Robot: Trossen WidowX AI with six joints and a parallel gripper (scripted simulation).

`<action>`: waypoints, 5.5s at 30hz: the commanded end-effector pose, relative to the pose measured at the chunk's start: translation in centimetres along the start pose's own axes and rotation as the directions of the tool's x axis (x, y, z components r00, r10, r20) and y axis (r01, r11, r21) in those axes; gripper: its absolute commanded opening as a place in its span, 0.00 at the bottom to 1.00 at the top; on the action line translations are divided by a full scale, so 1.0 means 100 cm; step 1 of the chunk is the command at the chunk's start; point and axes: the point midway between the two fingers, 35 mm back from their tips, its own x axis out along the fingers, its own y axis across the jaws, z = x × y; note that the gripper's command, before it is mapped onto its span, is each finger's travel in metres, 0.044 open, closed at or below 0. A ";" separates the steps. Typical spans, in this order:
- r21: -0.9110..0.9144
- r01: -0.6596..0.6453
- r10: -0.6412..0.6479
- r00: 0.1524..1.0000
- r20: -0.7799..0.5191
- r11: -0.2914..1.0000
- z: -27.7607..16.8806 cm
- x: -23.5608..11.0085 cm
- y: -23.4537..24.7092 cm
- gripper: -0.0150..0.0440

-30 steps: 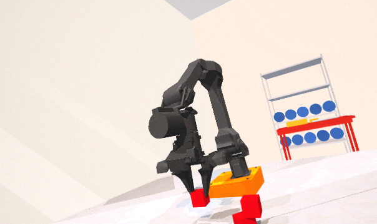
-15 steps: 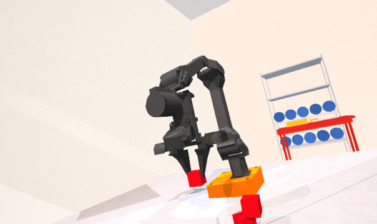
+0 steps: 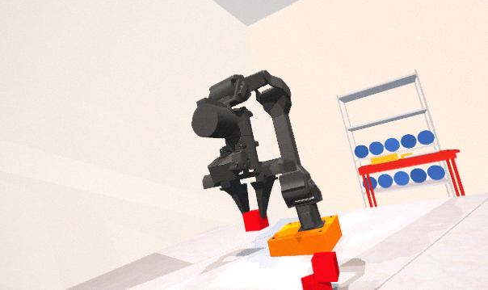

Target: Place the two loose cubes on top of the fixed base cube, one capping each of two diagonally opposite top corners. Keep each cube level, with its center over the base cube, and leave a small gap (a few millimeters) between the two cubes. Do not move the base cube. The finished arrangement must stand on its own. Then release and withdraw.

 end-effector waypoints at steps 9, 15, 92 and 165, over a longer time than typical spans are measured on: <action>0.327 0.007 -0.005 1.000 -0.007 0.945 0.012 0.003 0.022 0.43; 0.478 0.008 -0.005 1.000 -0.007 0.879 0.017 0.004 0.033 0.43; 0.981 0.004 0.006 1.000 -0.006 0.196 0.031 0.072 0.087 0.43; 0.981 0.003 0.007 1.000 -0.004 0.193 0.032 0.032 0.087 0.60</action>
